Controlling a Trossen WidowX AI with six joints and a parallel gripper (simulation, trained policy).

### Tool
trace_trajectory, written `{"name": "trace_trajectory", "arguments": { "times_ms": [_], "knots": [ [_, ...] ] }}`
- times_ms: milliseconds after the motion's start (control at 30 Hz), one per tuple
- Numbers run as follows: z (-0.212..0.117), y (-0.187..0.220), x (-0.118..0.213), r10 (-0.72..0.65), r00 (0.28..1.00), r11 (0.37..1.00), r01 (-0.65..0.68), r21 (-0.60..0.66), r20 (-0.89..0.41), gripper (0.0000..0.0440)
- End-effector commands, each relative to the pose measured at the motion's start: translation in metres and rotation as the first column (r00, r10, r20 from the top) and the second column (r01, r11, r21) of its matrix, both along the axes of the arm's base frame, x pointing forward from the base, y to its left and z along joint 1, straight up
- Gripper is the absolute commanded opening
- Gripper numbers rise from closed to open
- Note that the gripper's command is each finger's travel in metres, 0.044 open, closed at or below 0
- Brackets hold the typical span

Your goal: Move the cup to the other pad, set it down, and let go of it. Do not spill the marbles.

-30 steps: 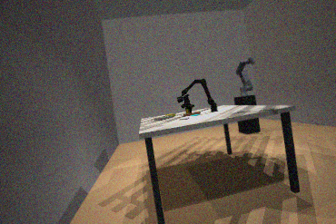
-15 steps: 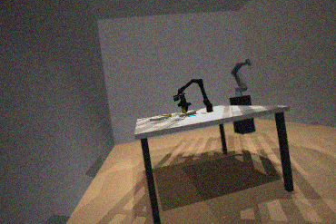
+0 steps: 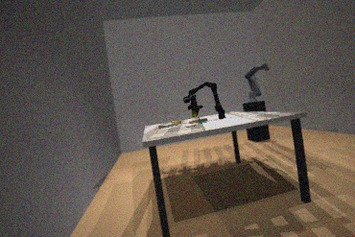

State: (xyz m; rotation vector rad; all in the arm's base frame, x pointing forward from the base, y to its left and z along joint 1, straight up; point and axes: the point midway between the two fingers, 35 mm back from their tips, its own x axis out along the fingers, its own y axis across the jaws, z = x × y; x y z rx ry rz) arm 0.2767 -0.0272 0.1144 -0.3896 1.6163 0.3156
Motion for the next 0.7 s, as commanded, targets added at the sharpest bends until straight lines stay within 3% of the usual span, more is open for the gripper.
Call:
{"name": "trace_trajectory", "arguments": {
  "times_ms": [0, 667],
  "knots": [
    [0.006, 0.01, 0.003, 0.018, 1.0, 1.0, -0.018, 0.004, 0.023, 0.002],
    [0.013, 0.075, 0.007, 0.125, 0.985, 0.992, -0.127, 0.009, 0.116, 0.0]
  ]
}}
